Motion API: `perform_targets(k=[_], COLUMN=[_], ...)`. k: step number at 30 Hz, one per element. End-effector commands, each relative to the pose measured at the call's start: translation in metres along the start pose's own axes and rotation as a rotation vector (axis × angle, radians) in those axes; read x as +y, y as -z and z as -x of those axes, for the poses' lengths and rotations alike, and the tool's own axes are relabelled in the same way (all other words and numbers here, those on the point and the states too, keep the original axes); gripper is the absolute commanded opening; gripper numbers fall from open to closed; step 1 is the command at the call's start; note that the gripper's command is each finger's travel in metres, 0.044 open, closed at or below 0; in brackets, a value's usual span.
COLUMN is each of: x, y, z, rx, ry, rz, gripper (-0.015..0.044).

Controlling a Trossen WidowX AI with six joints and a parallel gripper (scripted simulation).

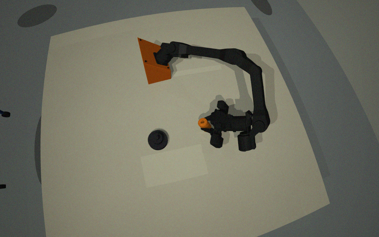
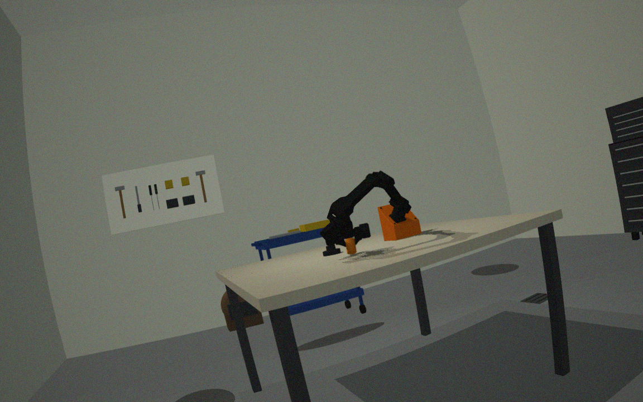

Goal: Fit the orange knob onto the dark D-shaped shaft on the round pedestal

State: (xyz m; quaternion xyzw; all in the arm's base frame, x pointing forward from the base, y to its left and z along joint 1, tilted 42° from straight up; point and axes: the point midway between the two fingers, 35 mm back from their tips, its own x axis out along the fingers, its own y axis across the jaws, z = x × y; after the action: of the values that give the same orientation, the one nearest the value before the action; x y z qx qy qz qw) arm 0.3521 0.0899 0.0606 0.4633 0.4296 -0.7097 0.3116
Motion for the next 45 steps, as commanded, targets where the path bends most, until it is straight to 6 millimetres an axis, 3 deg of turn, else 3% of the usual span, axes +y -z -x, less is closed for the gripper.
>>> perform_targets(k=[1, 45], x=[0.0001, -0.0003], y=[-0.0006, 0.0002], z=[0.0000, 0.0006], rx=[-0.005, -0.014], ry=[-0.001, -0.011], rz=[-0.004, -0.003], gripper=[0.0179, 0.0179])
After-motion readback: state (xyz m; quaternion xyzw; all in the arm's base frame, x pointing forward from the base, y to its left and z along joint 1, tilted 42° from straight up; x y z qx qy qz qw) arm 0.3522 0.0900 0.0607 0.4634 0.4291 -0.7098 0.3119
